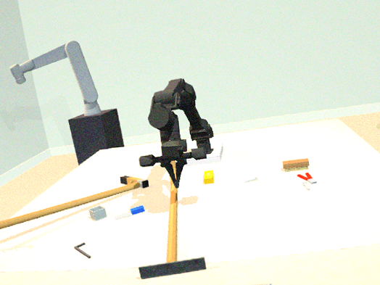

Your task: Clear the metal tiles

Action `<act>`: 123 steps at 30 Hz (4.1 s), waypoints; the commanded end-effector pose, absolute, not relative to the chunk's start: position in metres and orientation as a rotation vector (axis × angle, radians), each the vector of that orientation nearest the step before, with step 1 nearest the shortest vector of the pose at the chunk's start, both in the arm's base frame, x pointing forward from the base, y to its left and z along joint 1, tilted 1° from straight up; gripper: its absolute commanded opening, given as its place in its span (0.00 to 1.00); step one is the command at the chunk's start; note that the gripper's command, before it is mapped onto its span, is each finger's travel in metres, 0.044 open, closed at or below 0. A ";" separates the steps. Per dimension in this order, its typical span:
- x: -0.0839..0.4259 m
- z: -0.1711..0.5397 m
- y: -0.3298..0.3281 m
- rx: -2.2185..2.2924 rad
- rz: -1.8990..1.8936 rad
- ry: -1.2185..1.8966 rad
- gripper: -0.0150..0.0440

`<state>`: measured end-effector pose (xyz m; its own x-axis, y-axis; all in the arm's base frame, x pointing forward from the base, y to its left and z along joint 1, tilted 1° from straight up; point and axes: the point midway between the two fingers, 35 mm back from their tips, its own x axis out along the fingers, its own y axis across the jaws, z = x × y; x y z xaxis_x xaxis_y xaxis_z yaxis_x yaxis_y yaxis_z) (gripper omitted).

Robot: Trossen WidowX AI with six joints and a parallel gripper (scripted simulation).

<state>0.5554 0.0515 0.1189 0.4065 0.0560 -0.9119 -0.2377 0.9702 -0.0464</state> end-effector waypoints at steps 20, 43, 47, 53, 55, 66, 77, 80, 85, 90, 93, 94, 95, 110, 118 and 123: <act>0.555 0.119 0.051 -0.179 0.186 1.138 0.25; 0.545 0.165 0.028 -0.115 0.185 1.055 0.83; 0.539 0.180 0.020 -0.095 0.185 1.026 1.00; 0.530 0.202 0.009 -0.068 0.184 0.981 1.00; 0.527 0.209 0.005 -0.059 0.184 0.966 1.00; 0.506 0.247 -0.013 -0.017 0.182 0.882 1.00; 0.481 0.282 -0.029 0.016 0.181 0.797 1.00; 0.474 0.291 -0.033 0.024 0.180 0.774 1.00; 0.461 0.305 -0.039 0.035 0.179 0.735 1.00; 0.447 0.318 -0.044 0.044 0.178 0.696 1.00; 0.439 0.326 -0.047 0.048 0.178 0.673 1.00; 0.436 0.328 -0.048 0.050 0.178 0.665 1.00; 0.434 0.330 -0.048 0.051 0.178 0.657 1.00; 0.390 0.362 -0.057 0.062 0.175 0.542 1.00; 0.366 0.376 -0.058 0.061 0.174 0.482 1.00; 0.350 0.383 -0.059 0.058 0.173 0.444 1.00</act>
<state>0.3596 -0.0587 0.3826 0.8825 0.1762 -0.4361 -0.1496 0.9842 0.0951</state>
